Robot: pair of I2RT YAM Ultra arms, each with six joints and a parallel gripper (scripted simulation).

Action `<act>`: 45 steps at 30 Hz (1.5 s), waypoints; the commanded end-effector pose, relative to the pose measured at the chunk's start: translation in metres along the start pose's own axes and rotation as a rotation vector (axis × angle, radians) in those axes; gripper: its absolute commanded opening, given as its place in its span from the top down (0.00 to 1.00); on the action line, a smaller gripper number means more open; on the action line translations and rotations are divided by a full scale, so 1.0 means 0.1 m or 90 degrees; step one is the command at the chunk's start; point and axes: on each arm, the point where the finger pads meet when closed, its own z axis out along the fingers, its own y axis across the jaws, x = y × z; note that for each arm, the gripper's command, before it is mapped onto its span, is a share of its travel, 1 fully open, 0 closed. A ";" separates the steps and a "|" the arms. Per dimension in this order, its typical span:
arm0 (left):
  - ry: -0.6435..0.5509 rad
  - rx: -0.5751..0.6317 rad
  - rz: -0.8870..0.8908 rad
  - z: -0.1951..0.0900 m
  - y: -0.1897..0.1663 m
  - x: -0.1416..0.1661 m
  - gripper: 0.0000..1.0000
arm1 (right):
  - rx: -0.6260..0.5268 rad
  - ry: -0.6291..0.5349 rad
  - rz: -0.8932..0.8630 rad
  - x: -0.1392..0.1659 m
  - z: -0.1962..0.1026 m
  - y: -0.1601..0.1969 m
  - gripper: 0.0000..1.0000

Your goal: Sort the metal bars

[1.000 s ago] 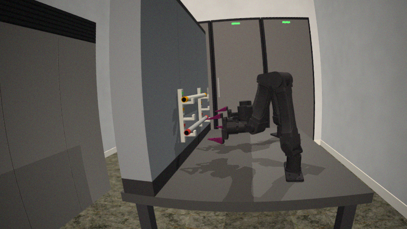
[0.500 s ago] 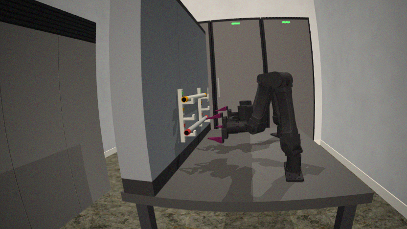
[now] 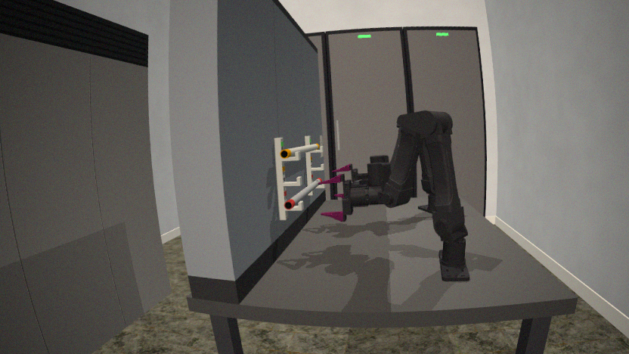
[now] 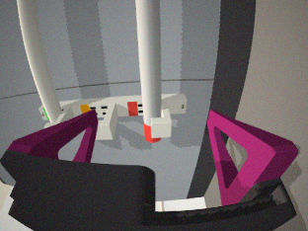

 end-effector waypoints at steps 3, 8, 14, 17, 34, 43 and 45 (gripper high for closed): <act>0.002 -0.024 -0.023 0.06 0.22 -0.01 0.00 | 0.020 0.003 0.011 0.01 0.06 -0.20 0.00; 0.002 -0.024 -0.023 0.05 0.31 -0.01 0.00 | 0.020 0.003 0.011 0.01 0.06 -0.28 0.00; 0.002 -0.024 -0.023 0.05 0.39 0.00 0.00 | 0.020 0.003 0.011 0.01 0.06 -0.36 0.00; 0.002 -0.024 -0.023 0.05 0.42 0.00 0.00 | 0.020 0.003 0.011 0.01 0.06 -0.39 0.00; 0.002 -0.024 -0.023 0.04 0.67 0.01 0.00 | 0.020 0.003 0.011 0.02 0.05 -0.64 0.00; 0.002 -0.024 -0.023 0.03 0.82 0.01 0.00 | 0.020 0.003 0.011 0.02 0.05 -0.79 0.00; 0.002 -0.024 -0.023 0.03 0.86 0.01 0.00 | 0.020 0.003 0.011 0.02 0.04 -0.83 0.00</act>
